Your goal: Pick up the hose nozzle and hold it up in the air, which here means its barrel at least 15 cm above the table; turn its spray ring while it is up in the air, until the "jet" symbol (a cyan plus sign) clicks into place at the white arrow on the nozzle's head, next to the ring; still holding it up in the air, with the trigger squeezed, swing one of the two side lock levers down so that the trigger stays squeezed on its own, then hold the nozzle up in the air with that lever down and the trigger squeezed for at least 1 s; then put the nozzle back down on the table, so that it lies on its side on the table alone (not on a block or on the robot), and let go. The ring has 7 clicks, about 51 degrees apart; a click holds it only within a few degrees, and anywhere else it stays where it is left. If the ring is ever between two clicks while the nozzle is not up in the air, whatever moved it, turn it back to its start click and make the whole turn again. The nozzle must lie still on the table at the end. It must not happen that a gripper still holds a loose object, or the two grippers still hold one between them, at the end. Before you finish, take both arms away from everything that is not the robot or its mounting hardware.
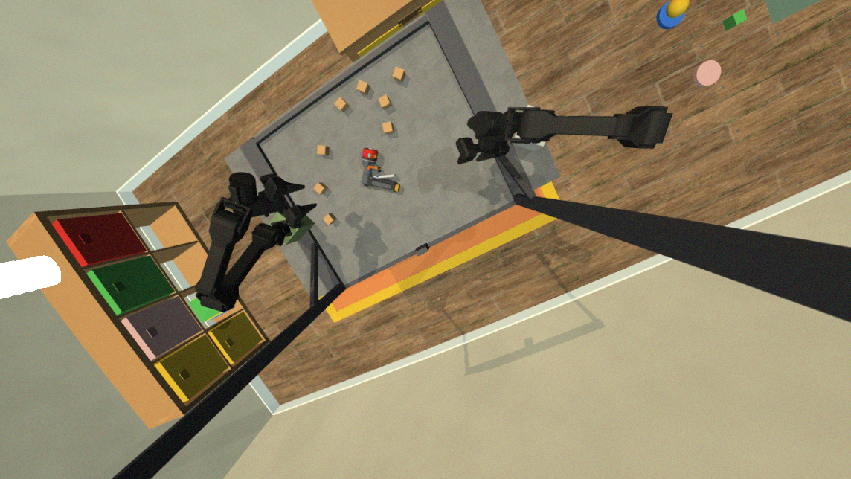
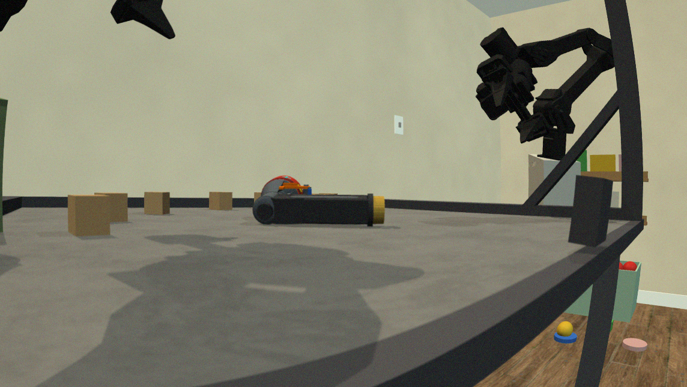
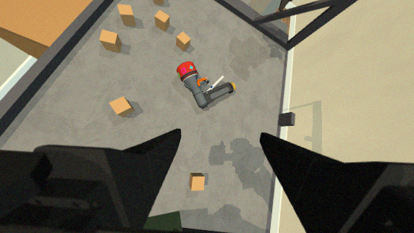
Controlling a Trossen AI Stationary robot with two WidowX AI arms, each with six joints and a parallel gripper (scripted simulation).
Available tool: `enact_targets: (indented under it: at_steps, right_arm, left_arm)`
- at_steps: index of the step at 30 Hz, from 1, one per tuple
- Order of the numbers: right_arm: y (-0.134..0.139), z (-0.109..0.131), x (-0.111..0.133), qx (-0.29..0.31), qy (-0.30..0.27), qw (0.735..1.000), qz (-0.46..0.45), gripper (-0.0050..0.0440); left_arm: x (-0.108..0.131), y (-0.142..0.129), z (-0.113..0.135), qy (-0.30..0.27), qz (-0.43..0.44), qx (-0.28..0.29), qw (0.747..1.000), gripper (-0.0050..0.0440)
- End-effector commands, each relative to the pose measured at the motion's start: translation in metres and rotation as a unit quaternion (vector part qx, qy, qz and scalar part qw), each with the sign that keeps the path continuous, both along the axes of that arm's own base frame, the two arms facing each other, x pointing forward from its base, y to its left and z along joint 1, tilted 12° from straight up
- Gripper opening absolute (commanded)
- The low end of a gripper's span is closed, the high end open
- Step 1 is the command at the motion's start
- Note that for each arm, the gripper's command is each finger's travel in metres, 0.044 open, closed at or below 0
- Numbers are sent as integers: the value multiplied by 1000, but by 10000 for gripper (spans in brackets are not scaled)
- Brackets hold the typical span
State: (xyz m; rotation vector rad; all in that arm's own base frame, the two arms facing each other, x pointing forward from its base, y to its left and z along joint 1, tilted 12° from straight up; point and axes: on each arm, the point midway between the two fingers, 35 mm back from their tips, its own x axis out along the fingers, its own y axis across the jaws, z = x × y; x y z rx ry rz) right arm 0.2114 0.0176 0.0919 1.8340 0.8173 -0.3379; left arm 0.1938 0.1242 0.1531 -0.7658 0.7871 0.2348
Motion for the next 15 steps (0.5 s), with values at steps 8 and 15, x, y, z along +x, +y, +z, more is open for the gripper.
enact_targets:
  at_steps: [8, 15]
  right_arm:
    - [-15, 59, 51, -278, -173, 940, 101, 397]
    - [-19, 89, 68, -391, -235, 880, 128, 397]
  left_arm:
    - [53, -7, 23, -55, -69, 181, 980, 398]
    - [77, -19, 44, -103, -90, 246, 960, 398]
